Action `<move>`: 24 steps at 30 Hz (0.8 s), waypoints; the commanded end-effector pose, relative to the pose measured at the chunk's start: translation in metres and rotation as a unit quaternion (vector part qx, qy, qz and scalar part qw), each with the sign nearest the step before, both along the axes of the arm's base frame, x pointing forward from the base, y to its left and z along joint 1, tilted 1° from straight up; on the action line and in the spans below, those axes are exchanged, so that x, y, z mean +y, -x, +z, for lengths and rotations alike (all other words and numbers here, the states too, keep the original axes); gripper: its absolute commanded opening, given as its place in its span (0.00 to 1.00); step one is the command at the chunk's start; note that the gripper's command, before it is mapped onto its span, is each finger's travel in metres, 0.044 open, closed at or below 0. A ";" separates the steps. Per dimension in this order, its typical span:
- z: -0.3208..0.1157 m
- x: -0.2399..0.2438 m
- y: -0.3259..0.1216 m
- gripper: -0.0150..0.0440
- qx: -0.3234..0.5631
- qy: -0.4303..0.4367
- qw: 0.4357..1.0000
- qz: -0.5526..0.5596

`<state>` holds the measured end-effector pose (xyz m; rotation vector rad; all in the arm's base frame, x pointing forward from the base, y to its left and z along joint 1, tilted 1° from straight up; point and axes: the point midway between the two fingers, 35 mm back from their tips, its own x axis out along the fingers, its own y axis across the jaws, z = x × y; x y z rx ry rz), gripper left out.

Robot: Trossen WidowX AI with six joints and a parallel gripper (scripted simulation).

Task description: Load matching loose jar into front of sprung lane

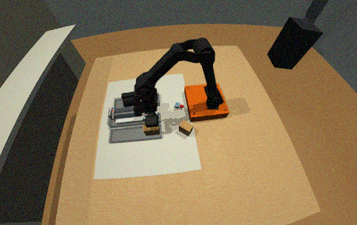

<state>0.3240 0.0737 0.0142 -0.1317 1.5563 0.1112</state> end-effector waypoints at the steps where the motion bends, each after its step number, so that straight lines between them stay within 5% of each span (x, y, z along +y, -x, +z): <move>1: 0.000 0.000 -0.002 0.25 -0.005 0.000 1.000 0.001; 24: 0.000 0.000 0.002 0.25 -0.005 0.000 1.000 0.001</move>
